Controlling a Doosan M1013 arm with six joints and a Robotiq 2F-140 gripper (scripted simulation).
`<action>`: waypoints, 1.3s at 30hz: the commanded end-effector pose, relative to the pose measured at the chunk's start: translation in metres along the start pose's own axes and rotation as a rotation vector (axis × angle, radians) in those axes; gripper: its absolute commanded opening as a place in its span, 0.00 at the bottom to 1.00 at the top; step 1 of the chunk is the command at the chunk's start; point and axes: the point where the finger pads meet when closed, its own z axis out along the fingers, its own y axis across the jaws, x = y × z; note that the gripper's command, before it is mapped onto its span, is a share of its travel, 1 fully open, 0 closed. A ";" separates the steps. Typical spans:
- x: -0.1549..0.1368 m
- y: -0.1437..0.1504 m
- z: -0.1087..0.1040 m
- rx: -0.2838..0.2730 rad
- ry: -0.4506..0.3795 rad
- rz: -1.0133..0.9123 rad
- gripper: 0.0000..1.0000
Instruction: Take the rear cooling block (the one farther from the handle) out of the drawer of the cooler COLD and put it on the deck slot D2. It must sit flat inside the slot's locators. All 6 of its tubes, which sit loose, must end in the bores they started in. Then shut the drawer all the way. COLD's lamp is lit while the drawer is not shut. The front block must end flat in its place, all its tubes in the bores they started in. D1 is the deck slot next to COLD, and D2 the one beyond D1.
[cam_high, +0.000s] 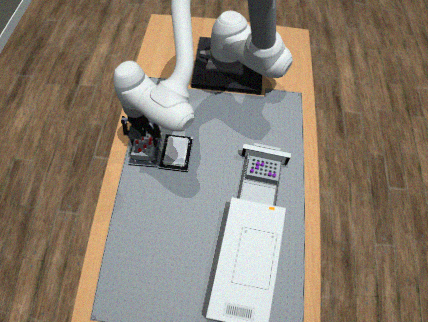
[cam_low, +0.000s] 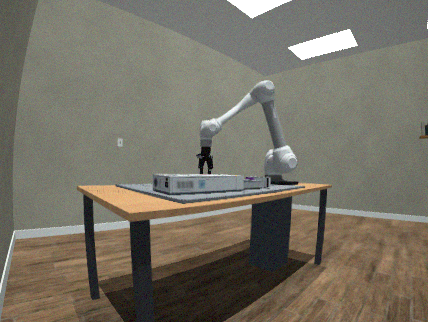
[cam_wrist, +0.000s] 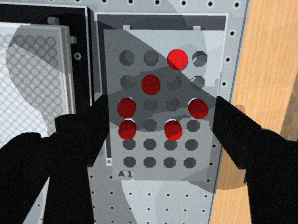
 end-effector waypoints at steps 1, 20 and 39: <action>0.001 0.000 0.000 -0.001 0.002 0.000 0.10; 0.001 0.000 0.003 -0.001 0.002 0.000 0.10; 0.001 0.000 0.005 -0.001 0.002 0.000 0.10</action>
